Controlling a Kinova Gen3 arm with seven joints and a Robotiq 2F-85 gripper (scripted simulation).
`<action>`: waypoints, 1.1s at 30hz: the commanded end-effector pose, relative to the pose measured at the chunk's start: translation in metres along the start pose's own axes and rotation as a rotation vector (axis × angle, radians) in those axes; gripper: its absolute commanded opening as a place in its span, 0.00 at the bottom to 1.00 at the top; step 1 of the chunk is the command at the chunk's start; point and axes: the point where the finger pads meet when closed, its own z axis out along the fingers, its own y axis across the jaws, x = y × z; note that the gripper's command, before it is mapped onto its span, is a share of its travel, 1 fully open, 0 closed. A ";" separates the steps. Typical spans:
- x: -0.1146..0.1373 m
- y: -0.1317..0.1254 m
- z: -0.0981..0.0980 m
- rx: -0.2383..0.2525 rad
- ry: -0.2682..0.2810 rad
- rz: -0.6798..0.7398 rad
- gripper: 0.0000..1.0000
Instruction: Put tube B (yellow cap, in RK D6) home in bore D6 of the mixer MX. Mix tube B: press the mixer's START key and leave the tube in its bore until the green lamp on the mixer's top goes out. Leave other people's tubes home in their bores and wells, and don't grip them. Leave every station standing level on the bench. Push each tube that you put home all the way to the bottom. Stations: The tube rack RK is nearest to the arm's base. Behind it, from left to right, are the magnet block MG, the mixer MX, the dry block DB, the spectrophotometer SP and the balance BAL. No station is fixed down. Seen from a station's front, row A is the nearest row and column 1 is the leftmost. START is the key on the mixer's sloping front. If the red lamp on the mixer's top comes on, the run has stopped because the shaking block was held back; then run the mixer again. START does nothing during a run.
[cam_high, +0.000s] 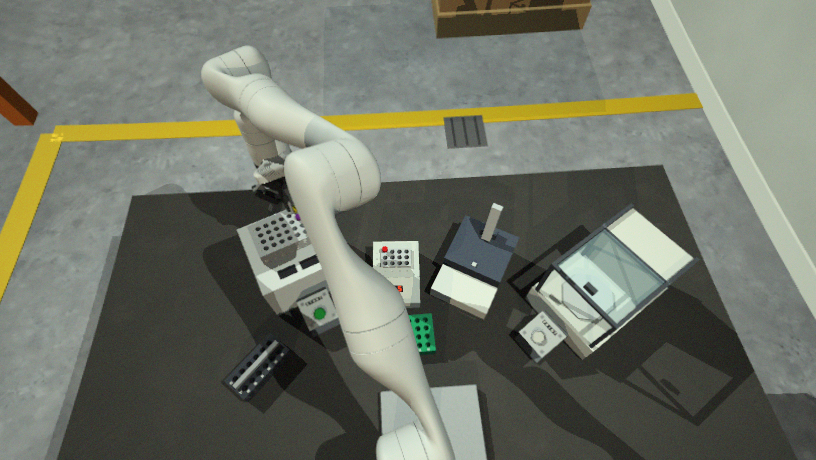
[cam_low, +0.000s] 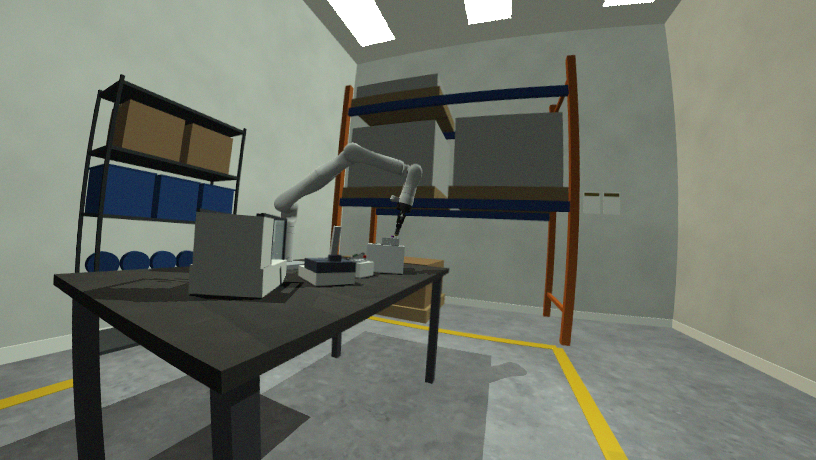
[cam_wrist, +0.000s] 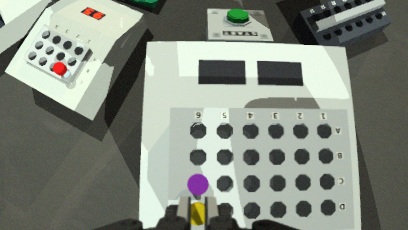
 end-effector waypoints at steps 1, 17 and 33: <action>0.000 0.000 -0.001 0.000 -0.002 0.000 0.10; -0.001 0.000 0.003 0.000 -0.002 0.000 0.10; -0.002 0.000 0.006 0.000 -0.002 0.000 0.10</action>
